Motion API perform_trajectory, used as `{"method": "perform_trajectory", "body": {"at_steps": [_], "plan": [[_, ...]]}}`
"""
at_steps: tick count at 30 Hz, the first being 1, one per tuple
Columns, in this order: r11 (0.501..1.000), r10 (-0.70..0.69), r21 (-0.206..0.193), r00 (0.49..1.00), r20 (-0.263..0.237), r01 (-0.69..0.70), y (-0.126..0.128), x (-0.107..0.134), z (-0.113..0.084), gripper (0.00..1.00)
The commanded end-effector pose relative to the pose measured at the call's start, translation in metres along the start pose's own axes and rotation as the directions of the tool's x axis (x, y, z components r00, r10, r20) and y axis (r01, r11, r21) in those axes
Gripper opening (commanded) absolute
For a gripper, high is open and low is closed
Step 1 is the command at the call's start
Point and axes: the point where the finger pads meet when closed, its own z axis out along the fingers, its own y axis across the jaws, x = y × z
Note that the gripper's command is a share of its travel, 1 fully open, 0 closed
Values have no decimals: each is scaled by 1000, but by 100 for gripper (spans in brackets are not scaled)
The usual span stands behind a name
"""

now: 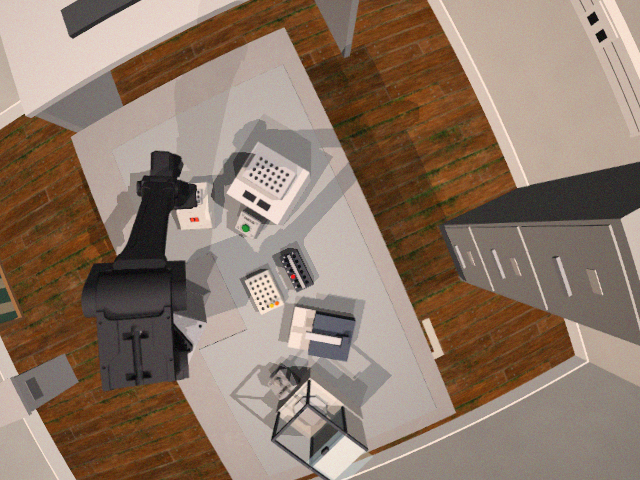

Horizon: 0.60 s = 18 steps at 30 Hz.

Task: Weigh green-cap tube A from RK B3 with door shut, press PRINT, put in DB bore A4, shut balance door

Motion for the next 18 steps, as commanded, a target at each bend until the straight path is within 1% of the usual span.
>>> {"method": "perform_trajectory", "body": {"at_steps": [1,2,5,6,7,8,14,15,18], "plan": [[1000,-4,7,1000,14,3,7,-14,-2,9],[1000,4,3,1000,16,-4,0,-9,-3,9],[1000,4,3,1000,16,-4,0,-9,-3,9],[1000,-3,7,1000,14,3,7,-14,-2,9],[1000,-3,7,1000,14,3,7,-14,-2,9],[1000,4,3,1000,16,-4,0,-10,-3,9],[1000,4,3,1000,16,-4,0,-10,-3,9],[1000,-4,7,1000,13,4,7,-14,-2,9],[1000,4,3,1000,16,-4,0,-10,-3,9]]}}
